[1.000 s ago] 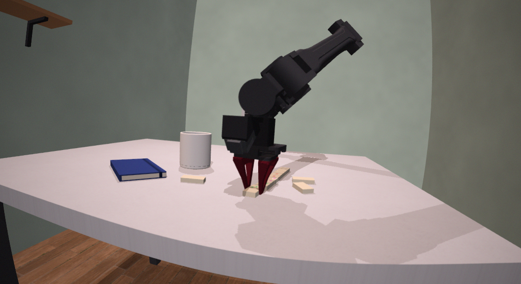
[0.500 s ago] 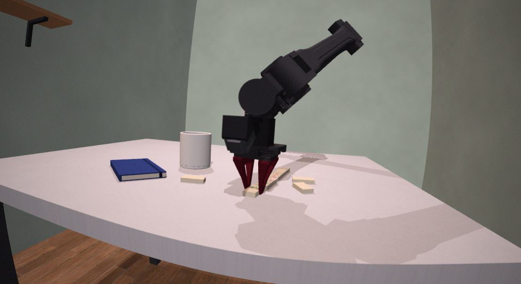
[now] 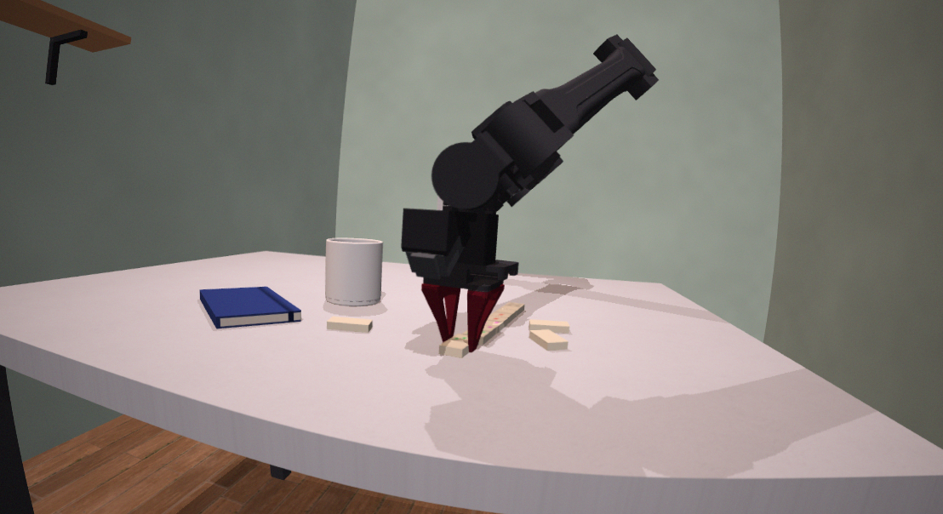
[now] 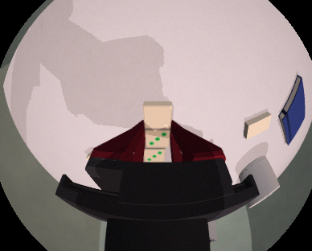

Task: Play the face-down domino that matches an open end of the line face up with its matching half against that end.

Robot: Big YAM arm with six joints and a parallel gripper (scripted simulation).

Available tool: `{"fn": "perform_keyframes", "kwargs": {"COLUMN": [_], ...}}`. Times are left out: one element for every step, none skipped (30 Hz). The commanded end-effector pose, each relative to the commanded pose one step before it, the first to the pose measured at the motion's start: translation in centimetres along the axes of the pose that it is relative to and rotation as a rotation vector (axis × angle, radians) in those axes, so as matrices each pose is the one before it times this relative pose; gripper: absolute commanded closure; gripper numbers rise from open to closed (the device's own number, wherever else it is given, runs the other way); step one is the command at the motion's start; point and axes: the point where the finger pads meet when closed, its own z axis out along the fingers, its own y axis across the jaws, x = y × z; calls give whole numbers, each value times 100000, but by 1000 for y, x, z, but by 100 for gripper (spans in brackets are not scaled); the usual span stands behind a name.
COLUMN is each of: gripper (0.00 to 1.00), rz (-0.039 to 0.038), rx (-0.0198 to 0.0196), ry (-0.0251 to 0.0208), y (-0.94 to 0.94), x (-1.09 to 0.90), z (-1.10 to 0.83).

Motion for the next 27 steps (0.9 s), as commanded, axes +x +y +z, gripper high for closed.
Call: {"fn": "perform_keyframes", "kwargs": {"gripper": [78, 78, 78, 78, 78, 78, 78, 78, 78, 78, 78, 78, 78, 78, 78, 78, 78, 78, 78, 78, 78, 78, 78, 78, 78, 78, 78], "rz": [-2207, 1814, -229, -229, -229, -229, -229, -229, -229, -229, -229, 0, 0, 0, 0, 0, 0, 0, 2037, -254, -254, -254, -254, -254, -254, -254, -254], "rx": [91, -266, 29, 29, 29, 29, 29, 29, 29, 29, 29, 0, 0, 0, 0, 0, 0, 0, -264, 29, 29, 29, 29, 29, 29, 29, 29], "ry": [-922, 40, -5, -5, -5, -5, -5, -5, -5, -5, -5, 0, 0, 0, 0, 0, 0, 0, 41, -5, -5, -5, -5, -5, -5, -5, -5], "y": [1596, -1332, 166, 166, 166, 166, 166, 166, 165, 165, 165, 0, 0, 0, 0, 0, 0, 0, -1473, 181, 181, 181, 181, 181, 181, 181, 181], "x": [-370, 120, -12, -12, -12, -13, -13, -14, -14, -14, -15, 0, 0, 0, 0, 0, 0, 0, 135, -13, -13, -14, -14, -15, -15, -15, -16], "z": [-246, -169, 14, 14, 14, 14, 14, 14, 14, 14, 14, 0, 0, 0, 0, 0, 0, 0, -129, 10, 10, 10, 10, 10, 10, 10, 10]}}
